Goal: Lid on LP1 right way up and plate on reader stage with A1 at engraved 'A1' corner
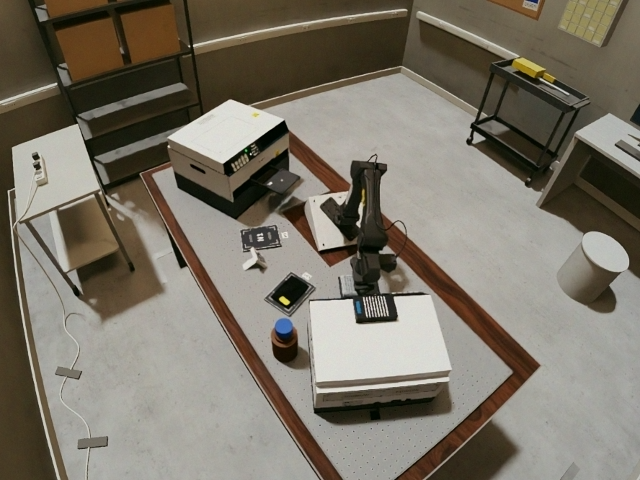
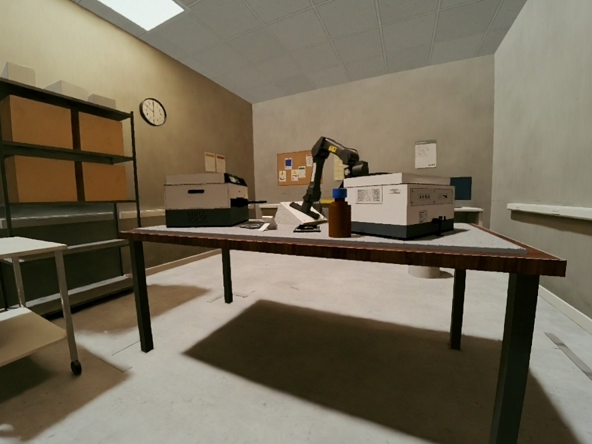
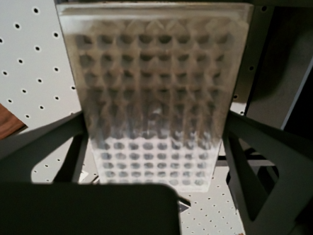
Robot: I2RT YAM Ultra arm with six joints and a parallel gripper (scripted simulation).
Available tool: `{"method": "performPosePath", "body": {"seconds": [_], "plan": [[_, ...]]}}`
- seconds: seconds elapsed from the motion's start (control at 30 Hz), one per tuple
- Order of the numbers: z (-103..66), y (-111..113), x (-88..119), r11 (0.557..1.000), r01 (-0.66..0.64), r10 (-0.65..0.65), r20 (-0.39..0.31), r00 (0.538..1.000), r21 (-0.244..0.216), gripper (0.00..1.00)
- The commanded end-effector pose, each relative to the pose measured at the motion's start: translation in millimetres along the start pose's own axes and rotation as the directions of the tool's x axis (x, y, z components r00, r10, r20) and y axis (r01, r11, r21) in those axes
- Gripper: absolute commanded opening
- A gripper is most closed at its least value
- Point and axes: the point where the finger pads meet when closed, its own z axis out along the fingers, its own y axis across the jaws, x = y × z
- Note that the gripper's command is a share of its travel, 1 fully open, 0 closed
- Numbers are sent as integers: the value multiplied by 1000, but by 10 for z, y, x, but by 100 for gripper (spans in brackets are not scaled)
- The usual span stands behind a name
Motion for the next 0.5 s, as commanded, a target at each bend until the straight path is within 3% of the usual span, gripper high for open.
{"method": "performPosePath", "body": {"seconds": [0.0, 0.47], "plan": [[-208, -110, -20, 998, 10, -11, 14, 1000, 59, 86], [-244, -87, -106, 999, 16, -18, 28, 999, 52, 86]]}}
